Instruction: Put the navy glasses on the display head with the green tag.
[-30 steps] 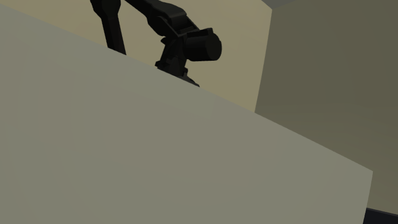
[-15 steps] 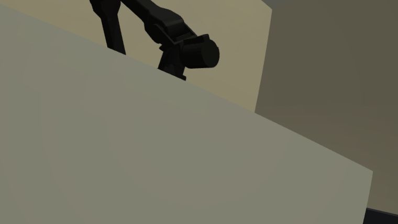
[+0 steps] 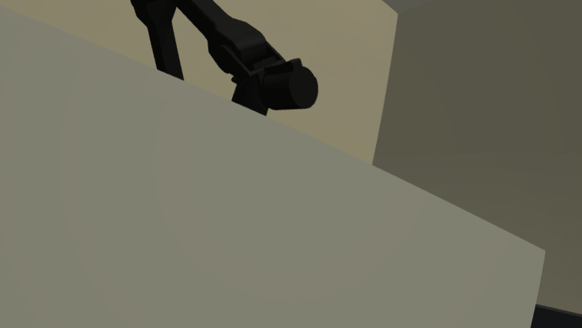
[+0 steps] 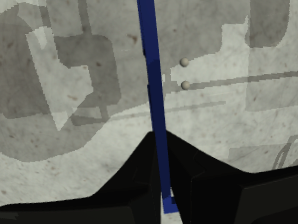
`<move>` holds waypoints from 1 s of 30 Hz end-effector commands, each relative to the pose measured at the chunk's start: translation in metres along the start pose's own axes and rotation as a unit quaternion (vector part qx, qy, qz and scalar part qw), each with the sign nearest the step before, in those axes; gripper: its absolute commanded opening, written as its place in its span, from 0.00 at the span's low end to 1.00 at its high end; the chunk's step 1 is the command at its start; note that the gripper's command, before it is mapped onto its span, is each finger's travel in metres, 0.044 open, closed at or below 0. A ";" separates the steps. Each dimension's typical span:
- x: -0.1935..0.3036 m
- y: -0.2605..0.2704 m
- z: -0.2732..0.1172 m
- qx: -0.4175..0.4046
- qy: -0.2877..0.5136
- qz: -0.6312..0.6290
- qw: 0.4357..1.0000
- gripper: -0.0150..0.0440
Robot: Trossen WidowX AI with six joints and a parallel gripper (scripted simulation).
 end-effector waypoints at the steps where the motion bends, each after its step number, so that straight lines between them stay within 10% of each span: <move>1: 0.000 -0.002 0.001 0.000 0.001 -0.001 1.000 0.25; 30: 0.006 -0.041 0.002 0.005 0.002 -0.001 1.000 0.25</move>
Point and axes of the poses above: the point midway between the two fingers, 35 mm back from their tips, its own z axis out along the fingers, its own y axis across the jaws, x = y × z, the point moved 1 cm from there along -z, back along the fingers, and after that the axes turned 8 degrees about -z, right-handed, at the moved point
